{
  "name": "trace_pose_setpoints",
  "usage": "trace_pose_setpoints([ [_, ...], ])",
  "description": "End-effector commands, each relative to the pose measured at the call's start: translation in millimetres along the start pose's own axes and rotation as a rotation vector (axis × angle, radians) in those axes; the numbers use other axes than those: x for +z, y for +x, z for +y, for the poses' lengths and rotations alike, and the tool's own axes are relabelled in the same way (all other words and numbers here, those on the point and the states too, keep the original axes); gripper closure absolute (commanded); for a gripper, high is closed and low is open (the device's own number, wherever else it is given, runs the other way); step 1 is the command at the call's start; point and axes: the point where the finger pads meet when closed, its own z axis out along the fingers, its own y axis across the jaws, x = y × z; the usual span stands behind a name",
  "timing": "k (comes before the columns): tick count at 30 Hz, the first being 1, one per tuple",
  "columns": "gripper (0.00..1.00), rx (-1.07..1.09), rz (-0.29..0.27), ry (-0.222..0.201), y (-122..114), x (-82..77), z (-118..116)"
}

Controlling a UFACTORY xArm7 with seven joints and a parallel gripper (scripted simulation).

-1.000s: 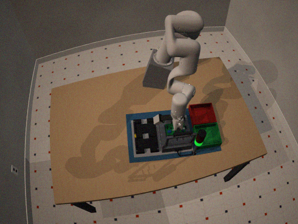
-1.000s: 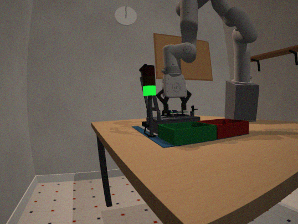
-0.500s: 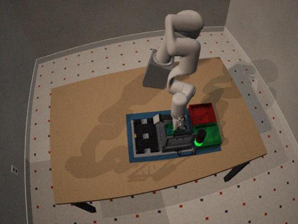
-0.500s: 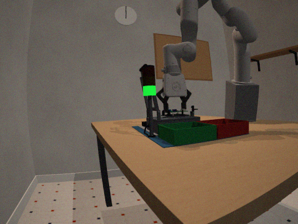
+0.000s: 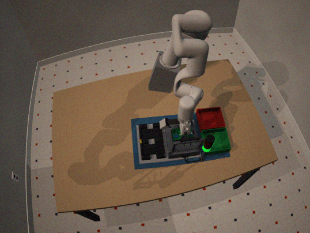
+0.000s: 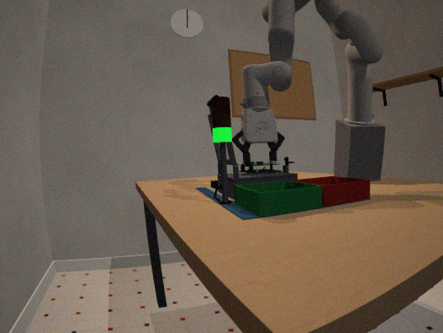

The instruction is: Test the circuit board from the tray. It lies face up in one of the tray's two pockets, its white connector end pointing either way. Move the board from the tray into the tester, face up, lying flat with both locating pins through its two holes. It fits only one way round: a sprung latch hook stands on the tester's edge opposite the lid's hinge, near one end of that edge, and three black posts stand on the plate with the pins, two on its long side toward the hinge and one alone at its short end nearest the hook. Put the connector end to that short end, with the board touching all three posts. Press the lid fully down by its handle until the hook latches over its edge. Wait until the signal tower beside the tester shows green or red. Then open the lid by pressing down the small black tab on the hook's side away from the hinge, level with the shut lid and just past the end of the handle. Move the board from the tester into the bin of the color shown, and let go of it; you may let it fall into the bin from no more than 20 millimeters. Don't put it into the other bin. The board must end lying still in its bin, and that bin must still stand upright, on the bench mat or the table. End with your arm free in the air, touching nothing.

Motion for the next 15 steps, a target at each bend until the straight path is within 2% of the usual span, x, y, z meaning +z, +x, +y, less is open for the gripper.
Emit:
trace_pose_setpoints([
  [1, 0.21, 0.0, 0.001, 0.003, 0.4, -2.4, -1.5],
  [15, 0.21, 0.0, 0.001, 0.003, 0.4, -4.9, -1.5],
])
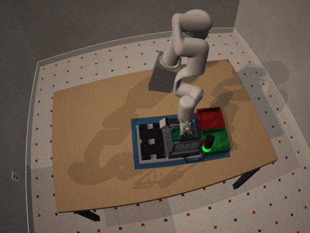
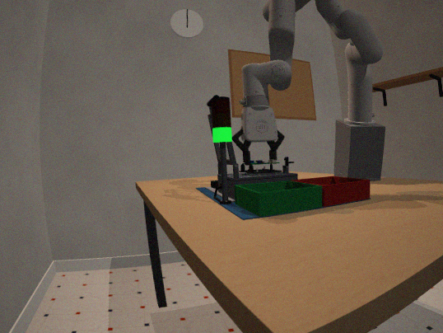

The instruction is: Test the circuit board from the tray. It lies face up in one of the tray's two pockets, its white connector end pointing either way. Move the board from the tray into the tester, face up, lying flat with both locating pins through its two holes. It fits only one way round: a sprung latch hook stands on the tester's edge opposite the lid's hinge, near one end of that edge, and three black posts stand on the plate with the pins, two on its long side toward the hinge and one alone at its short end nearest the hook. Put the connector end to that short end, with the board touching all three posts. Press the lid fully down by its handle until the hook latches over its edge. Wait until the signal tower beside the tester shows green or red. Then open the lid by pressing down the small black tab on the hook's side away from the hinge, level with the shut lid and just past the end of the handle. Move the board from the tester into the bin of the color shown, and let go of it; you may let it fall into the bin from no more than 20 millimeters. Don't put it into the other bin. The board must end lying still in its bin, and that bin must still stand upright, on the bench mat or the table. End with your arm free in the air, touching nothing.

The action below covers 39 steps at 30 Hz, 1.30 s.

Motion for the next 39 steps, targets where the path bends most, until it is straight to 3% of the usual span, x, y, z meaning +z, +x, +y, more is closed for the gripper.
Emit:
trace_pose_setpoints([
  [1, 0.21, 0.0, 0.001, 0.003, 0, -1.5, -1],
  [13, 0.21, 0.0, 0.001, 0.003, 0, -4.4, -1],
  [22, 0.21, 0.0, 0.001, 0.003, 0, -18.6, -1],
  [34, 0.21, 0.0, 0.001, 0.003, 0, -64.9, -1],
  [39, 0.21, 0.0, 0.001, 0.003, 0, -73.6, -1],
])
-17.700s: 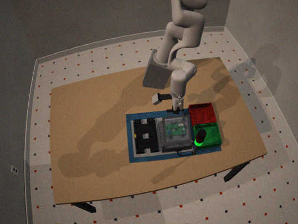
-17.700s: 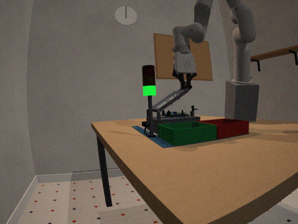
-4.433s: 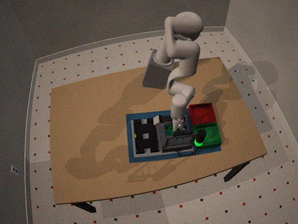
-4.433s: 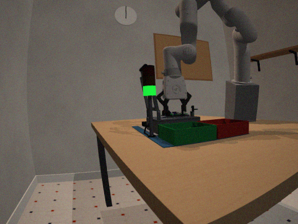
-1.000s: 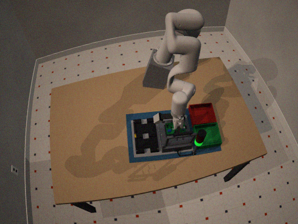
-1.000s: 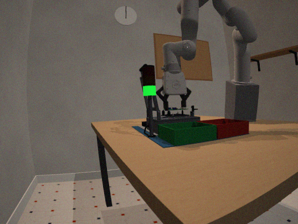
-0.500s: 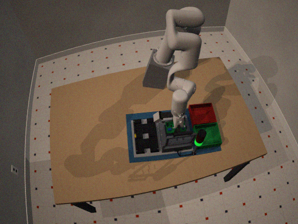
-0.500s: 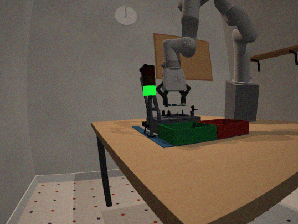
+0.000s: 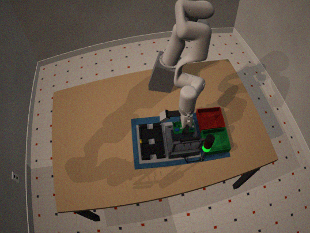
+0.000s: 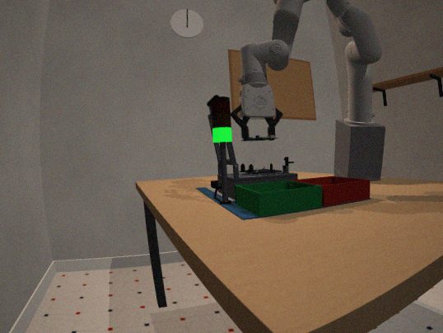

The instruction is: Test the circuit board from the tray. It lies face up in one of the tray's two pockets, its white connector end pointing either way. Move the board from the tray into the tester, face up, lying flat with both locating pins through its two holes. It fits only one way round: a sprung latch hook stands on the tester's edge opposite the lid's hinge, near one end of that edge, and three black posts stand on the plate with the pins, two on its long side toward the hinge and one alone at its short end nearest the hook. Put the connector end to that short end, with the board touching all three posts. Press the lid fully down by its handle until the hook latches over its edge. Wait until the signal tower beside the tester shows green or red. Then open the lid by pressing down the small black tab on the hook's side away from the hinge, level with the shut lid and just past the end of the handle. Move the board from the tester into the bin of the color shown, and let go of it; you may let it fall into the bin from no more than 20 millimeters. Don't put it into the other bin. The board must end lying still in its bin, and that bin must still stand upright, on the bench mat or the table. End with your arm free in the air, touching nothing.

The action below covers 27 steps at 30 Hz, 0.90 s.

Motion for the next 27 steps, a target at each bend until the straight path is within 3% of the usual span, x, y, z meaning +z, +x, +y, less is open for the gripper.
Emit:
trace_pose_setpoints([
  [1, 0.21, 0.0, 0.0, 0.002, 0, -7.2, -1],
  [8, 0.21, 0.0, 0.0, 0.002, 0, -14.5, -1],
  [27, 0.21, 0.0, 0.0, 0.002, -10, -11.5, -3],
])
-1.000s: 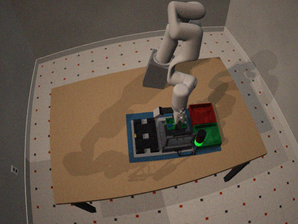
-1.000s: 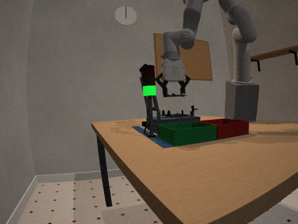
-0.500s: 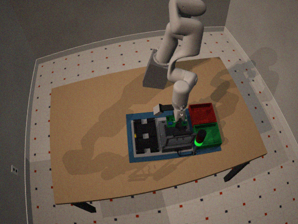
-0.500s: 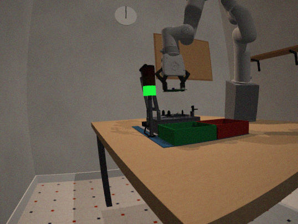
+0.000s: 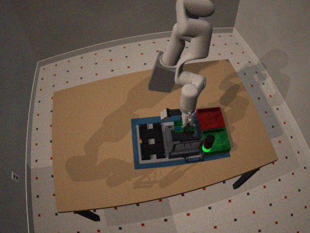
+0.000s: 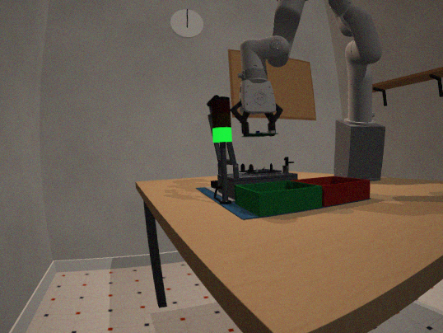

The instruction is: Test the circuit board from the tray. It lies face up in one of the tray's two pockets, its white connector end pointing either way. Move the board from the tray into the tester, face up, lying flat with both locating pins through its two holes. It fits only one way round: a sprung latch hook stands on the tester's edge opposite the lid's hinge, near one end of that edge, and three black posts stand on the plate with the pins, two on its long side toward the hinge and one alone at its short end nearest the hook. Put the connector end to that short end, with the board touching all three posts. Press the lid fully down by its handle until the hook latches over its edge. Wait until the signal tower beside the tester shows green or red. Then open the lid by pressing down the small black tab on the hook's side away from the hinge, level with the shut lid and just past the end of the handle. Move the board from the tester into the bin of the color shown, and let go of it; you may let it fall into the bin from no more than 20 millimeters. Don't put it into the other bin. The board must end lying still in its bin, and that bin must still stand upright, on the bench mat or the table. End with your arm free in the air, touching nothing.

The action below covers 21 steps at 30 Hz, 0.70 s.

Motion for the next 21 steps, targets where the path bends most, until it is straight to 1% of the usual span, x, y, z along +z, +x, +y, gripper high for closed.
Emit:
trace_pose_setpoints([
  [1, 0.21, 0.0, 0.001, 0.004, -9, 1.6, -4],
  [5, 0.21, 0.0, 0.001, 0.004, -24, 6.4, -7],
  [7, 0.21, 0.0, 0.001, 0.004, -24, 6.4, -7],
  [8, 0.21, 0.0, 0.001, 0.004, -29, 8.0, -8],
  [13, 0.21, 0.0, 0.001, 0.004, -59, 16.9, -15],
  [21, 0.21, 0.0, 0.001, 0.004, -113, 33.6, -27],
])
